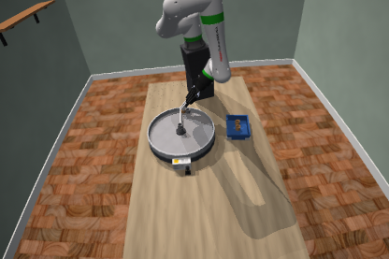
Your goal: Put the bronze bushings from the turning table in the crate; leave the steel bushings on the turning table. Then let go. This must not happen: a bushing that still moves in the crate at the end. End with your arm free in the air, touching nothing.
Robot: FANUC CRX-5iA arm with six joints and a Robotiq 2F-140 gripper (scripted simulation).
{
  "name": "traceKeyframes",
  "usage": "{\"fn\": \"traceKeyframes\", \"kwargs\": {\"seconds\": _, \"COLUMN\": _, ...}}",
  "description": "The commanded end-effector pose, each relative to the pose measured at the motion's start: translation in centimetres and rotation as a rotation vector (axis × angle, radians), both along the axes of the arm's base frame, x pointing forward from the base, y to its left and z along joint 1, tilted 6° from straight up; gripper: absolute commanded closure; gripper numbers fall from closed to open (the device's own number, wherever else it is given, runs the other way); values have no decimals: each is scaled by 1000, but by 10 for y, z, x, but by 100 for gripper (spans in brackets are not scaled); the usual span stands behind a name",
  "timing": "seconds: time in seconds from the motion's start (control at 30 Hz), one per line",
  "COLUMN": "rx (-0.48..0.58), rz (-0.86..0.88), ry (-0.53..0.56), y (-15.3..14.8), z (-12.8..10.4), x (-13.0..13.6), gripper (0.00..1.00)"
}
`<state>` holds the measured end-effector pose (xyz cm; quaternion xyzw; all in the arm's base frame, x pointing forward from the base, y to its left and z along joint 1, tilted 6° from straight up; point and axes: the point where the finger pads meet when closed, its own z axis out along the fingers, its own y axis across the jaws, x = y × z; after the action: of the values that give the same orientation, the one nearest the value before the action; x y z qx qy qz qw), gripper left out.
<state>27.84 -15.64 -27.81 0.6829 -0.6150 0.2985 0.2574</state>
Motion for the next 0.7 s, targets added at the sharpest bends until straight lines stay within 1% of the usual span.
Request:
{"fn": "traceKeyframes", "kwargs": {"seconds": 0.0, "rx": 0, "rz": 0, "ry": 0, "y": 0, "z": 0, "x": 0, "gripper": 94}}
{"fn": "traceKeyframes", "kwargs": {"seconds": 0.43, "rx": 0, "rz": 0, "ry": 0, "y": 0, "z": 0, "x": 0, "gripper": 94}}
{"fn": "traceKeyframes", "kwargs": {"seconds": 0.67, "rx": 0, "rz": 0, "ry": 0, "y": -1, "z": -9, "x": 0, "gripper": 94}}
